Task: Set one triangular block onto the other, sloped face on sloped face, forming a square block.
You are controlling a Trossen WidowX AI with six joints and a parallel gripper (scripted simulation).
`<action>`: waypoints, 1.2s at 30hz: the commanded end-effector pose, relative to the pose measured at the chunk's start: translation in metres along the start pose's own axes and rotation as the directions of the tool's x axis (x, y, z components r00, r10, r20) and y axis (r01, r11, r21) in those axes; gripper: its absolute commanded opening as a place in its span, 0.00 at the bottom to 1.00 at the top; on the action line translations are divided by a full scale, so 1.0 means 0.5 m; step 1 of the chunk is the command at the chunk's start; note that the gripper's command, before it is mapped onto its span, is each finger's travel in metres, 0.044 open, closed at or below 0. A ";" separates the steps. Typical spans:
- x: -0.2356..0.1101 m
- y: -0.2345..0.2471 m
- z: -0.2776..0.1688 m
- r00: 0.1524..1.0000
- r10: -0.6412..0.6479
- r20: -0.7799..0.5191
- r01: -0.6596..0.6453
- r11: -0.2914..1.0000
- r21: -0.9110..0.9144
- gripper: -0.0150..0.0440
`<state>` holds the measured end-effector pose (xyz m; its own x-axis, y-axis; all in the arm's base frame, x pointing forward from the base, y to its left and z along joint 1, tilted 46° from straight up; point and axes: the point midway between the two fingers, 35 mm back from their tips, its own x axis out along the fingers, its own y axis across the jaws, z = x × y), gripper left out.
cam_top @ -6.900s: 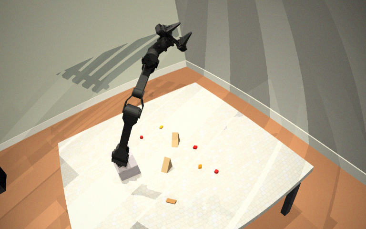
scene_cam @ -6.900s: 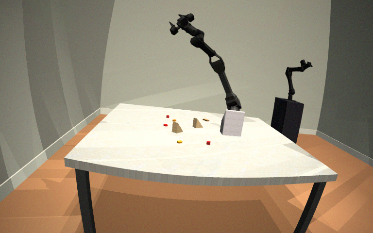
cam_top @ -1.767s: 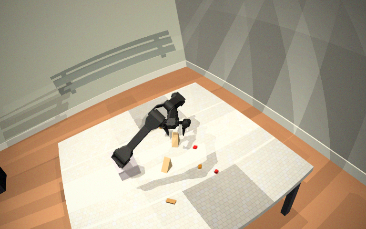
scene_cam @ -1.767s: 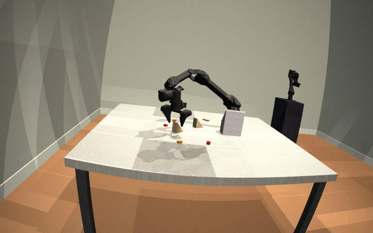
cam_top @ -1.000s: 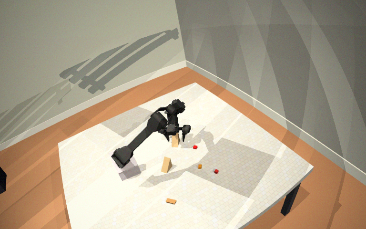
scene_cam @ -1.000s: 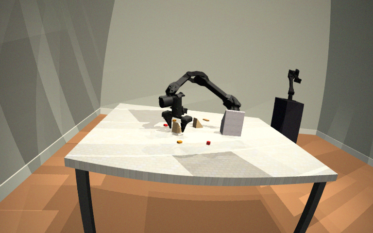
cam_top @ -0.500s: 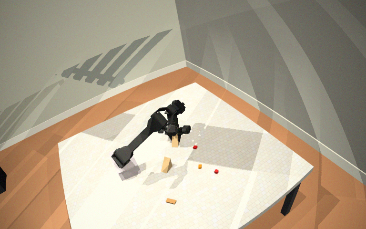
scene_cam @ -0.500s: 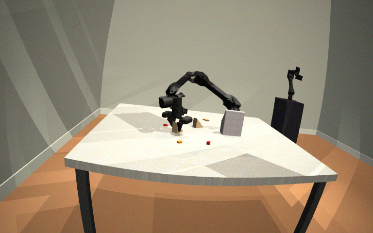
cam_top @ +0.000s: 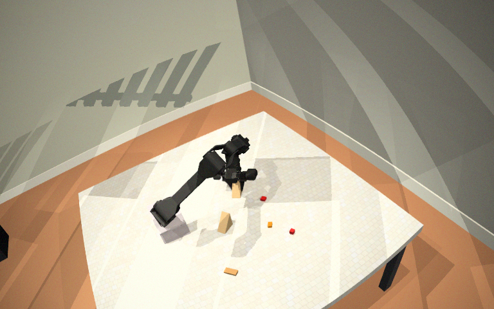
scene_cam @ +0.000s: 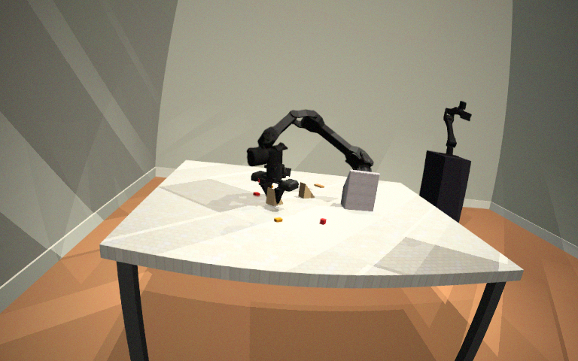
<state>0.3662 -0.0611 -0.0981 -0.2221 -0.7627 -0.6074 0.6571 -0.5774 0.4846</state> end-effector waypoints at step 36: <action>-0.012 -0.003 0.121 0.531 -0.016 -0.847 0.002 1.000 -0.018 0.25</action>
<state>0.3274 -0.0719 -0.0602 0.4241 -0.2191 -0.8787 0.6658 -0.5823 0.4666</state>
